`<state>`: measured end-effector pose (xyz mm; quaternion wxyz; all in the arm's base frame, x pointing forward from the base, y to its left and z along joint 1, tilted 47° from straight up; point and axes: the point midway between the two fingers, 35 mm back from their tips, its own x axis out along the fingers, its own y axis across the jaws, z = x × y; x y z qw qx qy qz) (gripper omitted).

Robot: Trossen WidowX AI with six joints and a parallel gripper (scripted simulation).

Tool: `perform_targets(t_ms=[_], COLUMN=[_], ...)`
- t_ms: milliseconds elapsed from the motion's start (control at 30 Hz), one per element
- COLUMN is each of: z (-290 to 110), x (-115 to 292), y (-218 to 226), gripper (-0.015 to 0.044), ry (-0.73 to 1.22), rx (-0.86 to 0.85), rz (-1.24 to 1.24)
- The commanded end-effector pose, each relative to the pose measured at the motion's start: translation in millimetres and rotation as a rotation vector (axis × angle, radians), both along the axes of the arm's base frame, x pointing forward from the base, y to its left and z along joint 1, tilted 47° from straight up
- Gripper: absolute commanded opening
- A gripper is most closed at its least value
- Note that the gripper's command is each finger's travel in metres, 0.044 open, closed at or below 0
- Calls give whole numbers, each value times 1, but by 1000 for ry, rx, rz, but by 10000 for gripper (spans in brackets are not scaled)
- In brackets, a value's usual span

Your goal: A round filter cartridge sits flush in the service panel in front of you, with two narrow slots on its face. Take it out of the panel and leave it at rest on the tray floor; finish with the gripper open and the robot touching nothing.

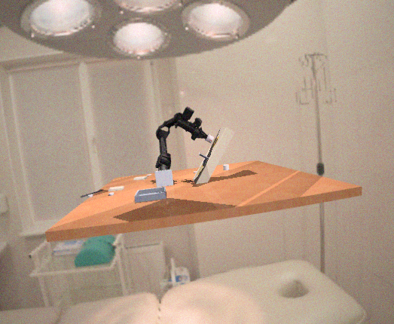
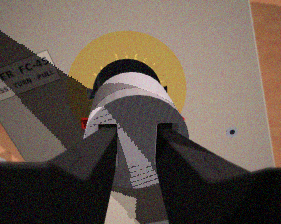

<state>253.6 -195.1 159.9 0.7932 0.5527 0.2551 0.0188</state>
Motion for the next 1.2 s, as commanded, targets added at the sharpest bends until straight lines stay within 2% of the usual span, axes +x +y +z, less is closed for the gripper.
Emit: perform_targets(t_ms=[0,767,900,1167], z=[1,-45,-41,-41], x=[-4,-31,-29,-29], y=[2,52,47,47], gripper=[0,0,93,93], ry=[-10,-9,0,0], rx=[-6,-5,3,3], rz=[3,3,0,0])
